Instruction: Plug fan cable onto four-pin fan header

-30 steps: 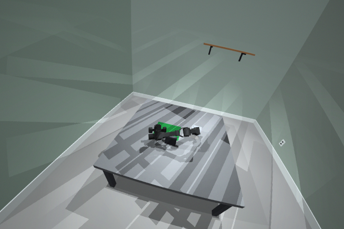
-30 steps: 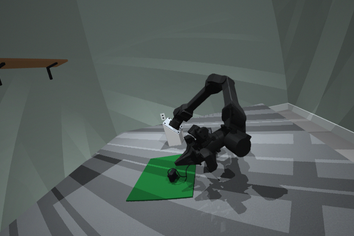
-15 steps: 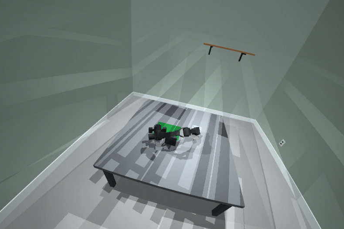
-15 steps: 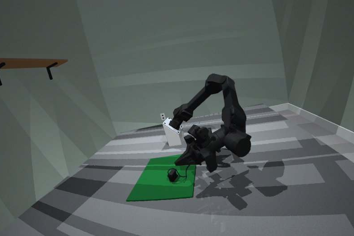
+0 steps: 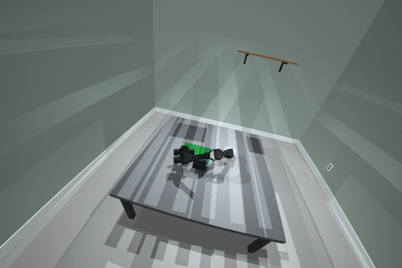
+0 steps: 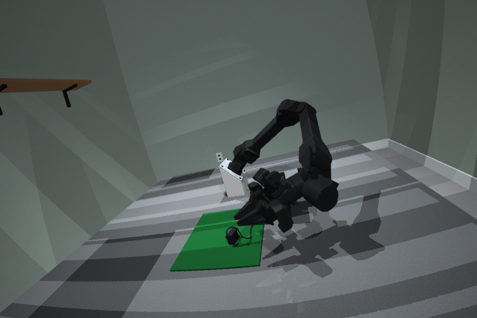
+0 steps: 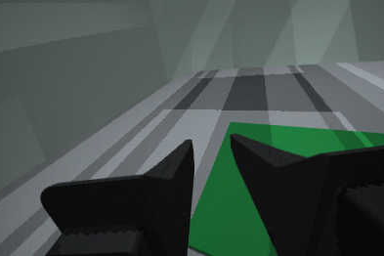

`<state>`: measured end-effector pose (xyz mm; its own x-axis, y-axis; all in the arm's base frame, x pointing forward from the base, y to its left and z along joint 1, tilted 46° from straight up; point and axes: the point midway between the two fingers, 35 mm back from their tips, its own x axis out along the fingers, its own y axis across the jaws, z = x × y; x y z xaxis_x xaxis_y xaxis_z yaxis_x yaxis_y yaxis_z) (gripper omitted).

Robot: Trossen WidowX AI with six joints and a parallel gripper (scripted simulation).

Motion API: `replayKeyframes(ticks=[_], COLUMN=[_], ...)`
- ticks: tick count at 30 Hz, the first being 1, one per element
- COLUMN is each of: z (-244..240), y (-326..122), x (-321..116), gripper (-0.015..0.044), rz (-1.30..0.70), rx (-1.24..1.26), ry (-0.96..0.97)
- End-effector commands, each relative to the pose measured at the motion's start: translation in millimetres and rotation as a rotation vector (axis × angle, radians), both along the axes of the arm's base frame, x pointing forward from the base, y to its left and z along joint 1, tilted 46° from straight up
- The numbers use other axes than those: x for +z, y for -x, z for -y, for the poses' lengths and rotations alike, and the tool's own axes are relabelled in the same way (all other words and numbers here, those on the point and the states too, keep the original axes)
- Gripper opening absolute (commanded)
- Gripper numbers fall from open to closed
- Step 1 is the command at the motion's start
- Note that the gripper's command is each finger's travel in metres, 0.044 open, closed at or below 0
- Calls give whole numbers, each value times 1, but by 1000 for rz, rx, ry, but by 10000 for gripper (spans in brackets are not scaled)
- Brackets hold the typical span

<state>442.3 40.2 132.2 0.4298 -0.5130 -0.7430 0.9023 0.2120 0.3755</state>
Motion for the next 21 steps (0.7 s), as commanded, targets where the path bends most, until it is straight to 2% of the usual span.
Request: replayKeyframes(ticks=[1, 21], z=[0, -2], y=[0, 2], x=[0, 7], gripper=[140, 140], rz=[0, 0], rx=[0, 0], ry=[0, 0])
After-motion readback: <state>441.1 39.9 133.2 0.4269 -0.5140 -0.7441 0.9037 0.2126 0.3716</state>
